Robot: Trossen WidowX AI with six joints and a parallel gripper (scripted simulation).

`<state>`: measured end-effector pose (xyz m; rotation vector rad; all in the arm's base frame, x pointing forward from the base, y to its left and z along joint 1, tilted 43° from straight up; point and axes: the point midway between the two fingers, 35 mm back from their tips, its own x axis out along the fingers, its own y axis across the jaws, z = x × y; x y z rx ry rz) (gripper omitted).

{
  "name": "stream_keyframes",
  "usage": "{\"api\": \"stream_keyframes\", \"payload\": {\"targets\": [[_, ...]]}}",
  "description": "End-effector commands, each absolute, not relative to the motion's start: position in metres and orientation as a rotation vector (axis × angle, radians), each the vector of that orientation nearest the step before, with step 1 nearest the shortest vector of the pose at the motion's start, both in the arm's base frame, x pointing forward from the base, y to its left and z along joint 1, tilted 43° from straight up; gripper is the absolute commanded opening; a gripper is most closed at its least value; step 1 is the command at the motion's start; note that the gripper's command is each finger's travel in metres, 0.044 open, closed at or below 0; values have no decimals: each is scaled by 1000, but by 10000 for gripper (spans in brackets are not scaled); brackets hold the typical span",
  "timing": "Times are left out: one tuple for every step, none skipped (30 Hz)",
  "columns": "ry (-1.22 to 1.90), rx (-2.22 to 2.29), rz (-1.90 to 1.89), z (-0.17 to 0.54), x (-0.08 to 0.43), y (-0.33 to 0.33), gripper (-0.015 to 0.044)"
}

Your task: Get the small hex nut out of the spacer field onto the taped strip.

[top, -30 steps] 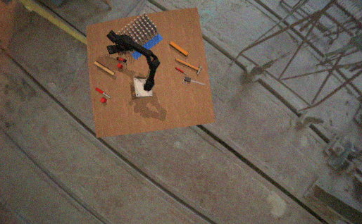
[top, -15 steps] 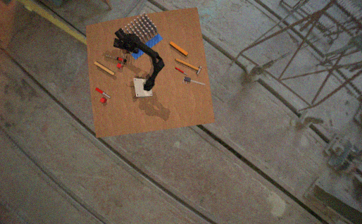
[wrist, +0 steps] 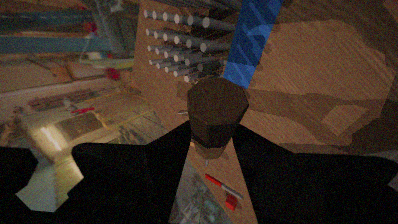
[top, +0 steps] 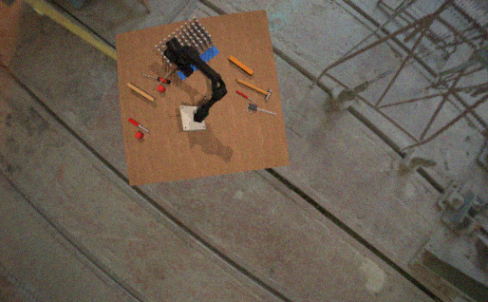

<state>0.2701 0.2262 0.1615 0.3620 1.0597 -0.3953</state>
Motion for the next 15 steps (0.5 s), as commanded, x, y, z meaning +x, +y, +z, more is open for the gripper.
{"api": "stream_keyframes", "payload": {"targets": [[1025, 488, -469, 169, 271, 214, 0], [1016, 518, -488, 170, 271, 212, 0], [1008, 548, -506, 172, 271, 209, 0], [1000, 578, -524, 173, 271, 206, 0], [991, 608, -543, 174, 271, 203, 0], [982, 638, -561, 176, 271, 200, 0], [972, 668, -579, 177, 271, 197, 0], [963, 698, -597, 178, 271, 194, 0], [953, 728, -614, 179, 271, 191, 0], [942, 758, -632, 181, 271, 189, 0], [932, 788, -650, 182, 271, 186, 0], [921, 817, -667, 183, 271, 183, 0], [910, 847, -685, 184, 270, 180, 0], [899, 877, -702, 186, 270, 177, 0], [888, 907, -719, 187, 270, 174, 0]]}}
